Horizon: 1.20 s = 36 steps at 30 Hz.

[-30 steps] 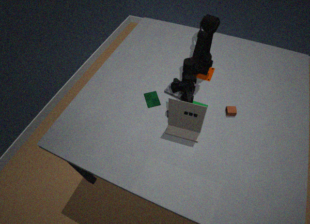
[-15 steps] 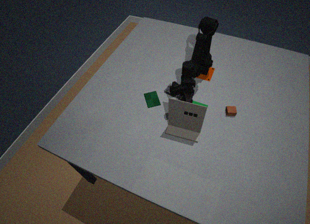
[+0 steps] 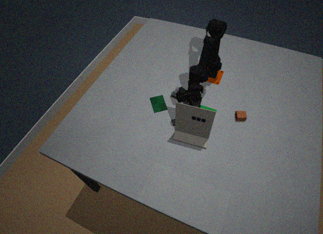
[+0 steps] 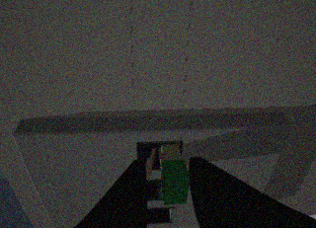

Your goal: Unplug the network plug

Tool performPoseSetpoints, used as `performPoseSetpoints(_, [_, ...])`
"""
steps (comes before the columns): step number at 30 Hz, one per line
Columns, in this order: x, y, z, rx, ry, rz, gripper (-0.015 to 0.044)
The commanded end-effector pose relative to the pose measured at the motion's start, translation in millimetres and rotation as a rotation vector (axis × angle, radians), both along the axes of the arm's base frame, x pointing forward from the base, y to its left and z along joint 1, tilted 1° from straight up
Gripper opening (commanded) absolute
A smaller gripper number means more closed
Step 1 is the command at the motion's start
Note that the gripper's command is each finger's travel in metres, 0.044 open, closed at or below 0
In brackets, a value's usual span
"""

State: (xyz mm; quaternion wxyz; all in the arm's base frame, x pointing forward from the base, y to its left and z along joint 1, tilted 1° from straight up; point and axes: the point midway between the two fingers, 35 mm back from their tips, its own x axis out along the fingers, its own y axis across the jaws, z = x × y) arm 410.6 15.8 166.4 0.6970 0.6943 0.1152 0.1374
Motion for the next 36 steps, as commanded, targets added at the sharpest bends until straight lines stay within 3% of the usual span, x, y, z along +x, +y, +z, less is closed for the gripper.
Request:
performPoseSetpoints(1, [1,0,0,0.003,0.002,-0.003,0.0050])
performPoseSetpoints(9, [1,0,0,0.003,0.002,-0.003,0.0000])
performPoseSetpoints(36, [-13,-2,-1,0.003,0.003,-0.003,0.0000])
